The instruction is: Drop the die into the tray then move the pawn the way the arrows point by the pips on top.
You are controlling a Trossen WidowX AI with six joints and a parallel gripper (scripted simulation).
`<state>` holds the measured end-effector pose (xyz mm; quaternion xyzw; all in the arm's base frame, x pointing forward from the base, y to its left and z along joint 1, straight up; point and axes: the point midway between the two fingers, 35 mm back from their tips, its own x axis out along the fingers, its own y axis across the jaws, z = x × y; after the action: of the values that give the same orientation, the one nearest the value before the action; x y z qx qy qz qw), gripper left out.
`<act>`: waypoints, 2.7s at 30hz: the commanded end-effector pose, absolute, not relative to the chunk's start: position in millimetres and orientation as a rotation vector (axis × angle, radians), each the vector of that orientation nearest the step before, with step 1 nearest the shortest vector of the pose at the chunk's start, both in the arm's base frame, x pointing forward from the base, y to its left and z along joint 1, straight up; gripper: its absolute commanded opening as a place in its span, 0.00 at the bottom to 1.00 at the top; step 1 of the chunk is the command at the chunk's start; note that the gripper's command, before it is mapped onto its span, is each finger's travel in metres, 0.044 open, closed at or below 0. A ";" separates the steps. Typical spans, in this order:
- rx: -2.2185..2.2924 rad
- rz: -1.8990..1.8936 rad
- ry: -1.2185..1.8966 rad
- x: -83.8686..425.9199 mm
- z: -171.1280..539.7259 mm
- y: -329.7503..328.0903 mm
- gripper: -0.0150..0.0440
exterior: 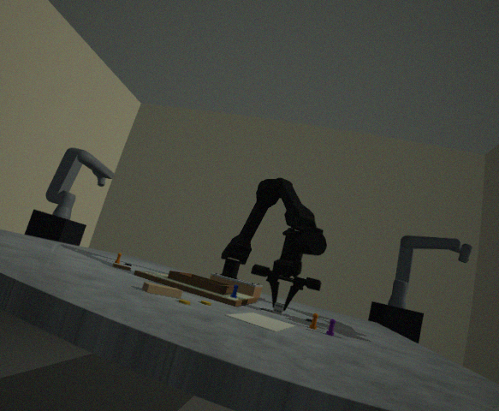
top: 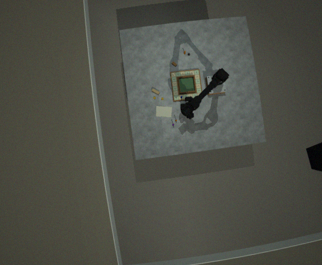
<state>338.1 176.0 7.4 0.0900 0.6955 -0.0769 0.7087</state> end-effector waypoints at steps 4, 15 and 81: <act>0.196 -0.166 1.536 343.7 45.8 176.5 0.25; 0.195 -0.167 1.536 339.6 117.9 171.6 0.25; 0.090 -0.174 1.020 278.2 73.1 -50.9 0.25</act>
<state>278.8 -50.3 74.2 0.0508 0.5335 -0.0800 0.8405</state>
